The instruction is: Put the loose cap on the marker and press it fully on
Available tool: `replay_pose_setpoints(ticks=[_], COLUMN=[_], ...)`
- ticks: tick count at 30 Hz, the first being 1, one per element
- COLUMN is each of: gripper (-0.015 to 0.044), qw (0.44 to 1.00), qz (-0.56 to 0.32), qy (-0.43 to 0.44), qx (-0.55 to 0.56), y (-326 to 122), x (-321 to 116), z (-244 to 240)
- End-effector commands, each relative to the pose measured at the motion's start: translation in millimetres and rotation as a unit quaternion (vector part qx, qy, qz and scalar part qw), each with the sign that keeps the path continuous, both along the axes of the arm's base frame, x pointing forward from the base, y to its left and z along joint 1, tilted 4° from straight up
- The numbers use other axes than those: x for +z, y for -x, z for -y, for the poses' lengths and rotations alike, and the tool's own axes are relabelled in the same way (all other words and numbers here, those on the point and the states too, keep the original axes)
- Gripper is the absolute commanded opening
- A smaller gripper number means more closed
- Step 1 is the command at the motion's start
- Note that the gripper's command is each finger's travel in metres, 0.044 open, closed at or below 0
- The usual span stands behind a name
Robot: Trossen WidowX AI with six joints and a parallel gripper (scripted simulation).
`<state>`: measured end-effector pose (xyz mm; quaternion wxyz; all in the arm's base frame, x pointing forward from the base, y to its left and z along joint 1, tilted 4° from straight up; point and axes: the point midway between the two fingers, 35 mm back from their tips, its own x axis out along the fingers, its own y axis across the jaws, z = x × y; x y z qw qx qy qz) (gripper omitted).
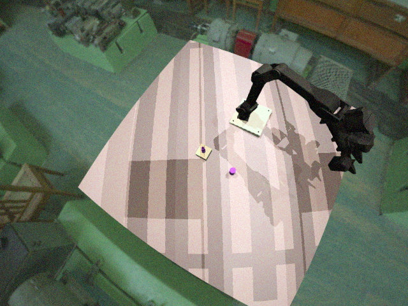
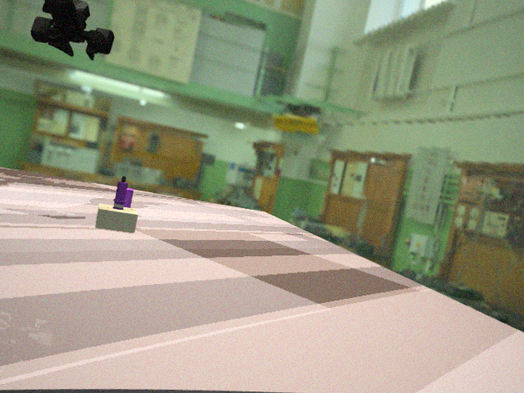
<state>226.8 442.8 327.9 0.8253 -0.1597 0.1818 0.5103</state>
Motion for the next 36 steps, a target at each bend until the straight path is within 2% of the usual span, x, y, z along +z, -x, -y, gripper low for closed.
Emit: replay_pose_setpoints(ticks=[1, 7, 13, 18, 24, 33, 36], gripper=[0.0245, 0.0245, 0.0245, 0.0245, 0.0245, 0.0245, 0.0245], qw=[0.995, 0.974, 0.935, 0.891, 0.824, 0.817, 0.817], qz=[-0.018, -0.063, -0.132, -0.207, -0.321, -0.334, -0.334], qy=[0.081, 0.184, 0.279, 0.343, 0.4, 0.404, 0.405], qx=[-0.053, -0.119, -0.177, -0.212, -0.239, -0.24, -0.241], y=[-48.2, -99.0, -127.1, -129.7, -106.9, -104.6, -105.5], x=[-41.0, -89.1, -132.4, -161.7, -188.1, -192.0, -217.3], z=[42.6, 118.1, 207.8, 285.1, 377.3, 386.9, 388.8])
